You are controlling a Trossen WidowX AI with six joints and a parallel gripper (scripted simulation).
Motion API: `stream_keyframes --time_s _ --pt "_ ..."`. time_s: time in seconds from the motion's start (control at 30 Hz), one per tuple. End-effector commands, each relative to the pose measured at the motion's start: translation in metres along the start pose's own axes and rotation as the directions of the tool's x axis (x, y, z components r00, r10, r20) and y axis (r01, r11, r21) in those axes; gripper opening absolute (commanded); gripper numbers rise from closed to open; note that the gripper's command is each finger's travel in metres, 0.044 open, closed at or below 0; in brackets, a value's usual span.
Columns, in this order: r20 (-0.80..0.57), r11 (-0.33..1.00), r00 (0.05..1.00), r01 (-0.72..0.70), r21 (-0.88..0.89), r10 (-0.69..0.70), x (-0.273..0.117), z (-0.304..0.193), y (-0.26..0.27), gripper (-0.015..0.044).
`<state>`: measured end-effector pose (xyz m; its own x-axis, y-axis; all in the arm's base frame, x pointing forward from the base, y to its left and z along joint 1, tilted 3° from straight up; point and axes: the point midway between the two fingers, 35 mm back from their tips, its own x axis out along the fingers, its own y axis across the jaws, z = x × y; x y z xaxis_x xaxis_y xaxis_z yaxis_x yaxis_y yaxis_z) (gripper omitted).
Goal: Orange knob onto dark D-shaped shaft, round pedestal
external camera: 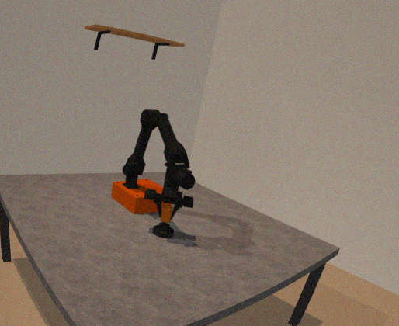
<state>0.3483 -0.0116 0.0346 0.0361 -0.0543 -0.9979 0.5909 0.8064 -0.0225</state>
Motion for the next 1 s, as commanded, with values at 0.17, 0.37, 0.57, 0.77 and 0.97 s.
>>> stream_keyframes --time_s 0.17,0.37,0.57,0.77,0.97 --pt "0.002 1.0 1.0 0.002 0.004 -0.002 0.0006 -0.0017 -0.0018 0.0" --pt "0.002 1.0 1.0 0.002 0.004 -0.002 -0.0021 -0.0019 -0.0017 0.0" --pt "0.002 1.0 1.0 0.002 0.03 -0.002 -0.0047 -0.0015 -0.0014 0.0" --pt "0.002 0.977 1.0 0.001 0.212 -0.002 -0.0038 0.0009 0.0002 0.0" --pt "0.002 0.977 1.0 0.001 0.212 -0.001 -0.0008 0.0019 0.0009 0.0"
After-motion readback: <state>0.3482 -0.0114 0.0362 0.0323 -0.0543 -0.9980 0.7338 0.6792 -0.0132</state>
